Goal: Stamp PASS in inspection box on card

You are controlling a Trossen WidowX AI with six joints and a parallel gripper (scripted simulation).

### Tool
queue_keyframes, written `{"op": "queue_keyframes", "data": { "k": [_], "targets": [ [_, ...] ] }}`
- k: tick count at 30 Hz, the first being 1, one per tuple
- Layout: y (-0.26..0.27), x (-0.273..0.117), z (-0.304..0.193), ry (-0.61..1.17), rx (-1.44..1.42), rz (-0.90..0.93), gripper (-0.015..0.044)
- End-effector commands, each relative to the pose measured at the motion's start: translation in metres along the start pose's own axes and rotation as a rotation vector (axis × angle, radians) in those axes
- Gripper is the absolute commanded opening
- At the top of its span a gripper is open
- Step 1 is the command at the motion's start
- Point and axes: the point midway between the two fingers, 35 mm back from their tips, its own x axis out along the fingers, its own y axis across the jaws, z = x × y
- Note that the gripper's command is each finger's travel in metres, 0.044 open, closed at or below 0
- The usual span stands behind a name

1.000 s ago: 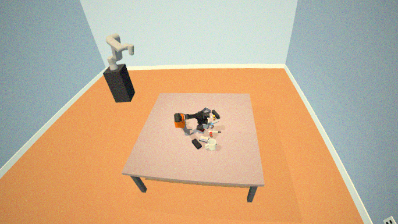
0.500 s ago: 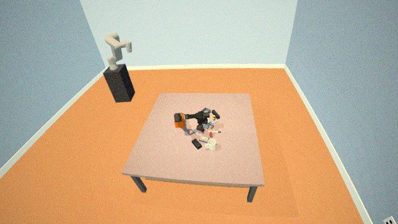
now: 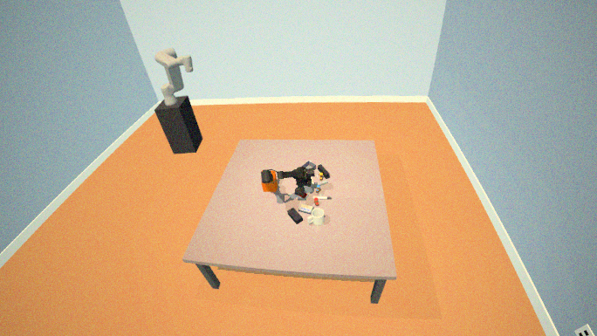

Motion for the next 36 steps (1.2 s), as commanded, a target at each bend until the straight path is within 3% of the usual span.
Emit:
{"op": "queue_keyframes", "data": {
  "k": [1, 36],
  "targets": [
    [-0.0007, 0.0007, 0.0002, 0.001, 0.001, -0.003, 0.0],
    [-0.0006, -0.0085, 0.0002, 0.001, 0.001, -0.003, 0.0]
  ]
}}
